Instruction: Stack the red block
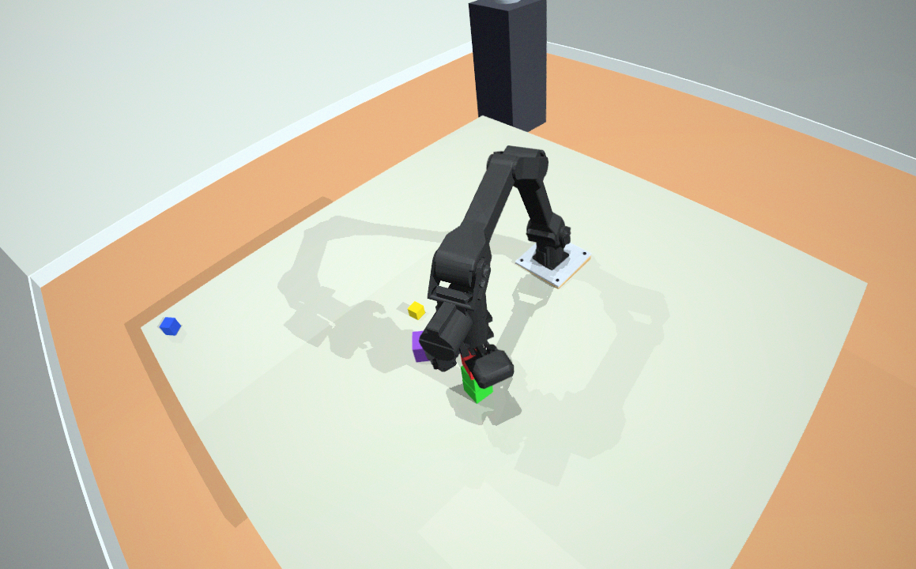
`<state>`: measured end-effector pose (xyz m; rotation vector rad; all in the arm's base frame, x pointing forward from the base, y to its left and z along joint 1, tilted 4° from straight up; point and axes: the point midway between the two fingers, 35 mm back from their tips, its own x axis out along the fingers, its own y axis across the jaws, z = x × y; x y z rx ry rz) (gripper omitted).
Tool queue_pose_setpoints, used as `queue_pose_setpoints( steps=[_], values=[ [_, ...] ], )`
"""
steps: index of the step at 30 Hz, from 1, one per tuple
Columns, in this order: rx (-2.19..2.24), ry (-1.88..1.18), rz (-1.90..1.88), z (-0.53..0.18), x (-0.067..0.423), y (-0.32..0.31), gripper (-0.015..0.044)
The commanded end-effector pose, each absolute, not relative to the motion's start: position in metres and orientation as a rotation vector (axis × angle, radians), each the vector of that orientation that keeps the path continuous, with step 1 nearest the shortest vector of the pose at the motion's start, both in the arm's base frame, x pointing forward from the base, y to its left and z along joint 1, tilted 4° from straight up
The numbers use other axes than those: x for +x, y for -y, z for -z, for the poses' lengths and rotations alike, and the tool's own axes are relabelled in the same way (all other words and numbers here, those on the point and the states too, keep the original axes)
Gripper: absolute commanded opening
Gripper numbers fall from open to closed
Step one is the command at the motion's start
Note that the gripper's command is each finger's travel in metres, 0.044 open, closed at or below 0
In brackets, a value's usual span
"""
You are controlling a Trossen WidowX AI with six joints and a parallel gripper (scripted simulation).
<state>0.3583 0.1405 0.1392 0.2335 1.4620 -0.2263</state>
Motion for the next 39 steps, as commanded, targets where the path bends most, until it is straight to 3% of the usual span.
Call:
queue_pose_setpoints(
  steps=[1,12,29,39],
  values=[
    [0.231,-1.461,0.230,-0.1380,0.3584,-0.1397,0.0000],
    [0.231,-1.461,0.230,-0.1432,0.3584,-0.1399,0.0000],
    [0.233,-1.463,0.227,-0.1393,0.3581,-0.1404,0.0440],
    [0.233,-1.463,0.227,-0.1393,0.3581,-0.1404,0.0440]
  ],
)
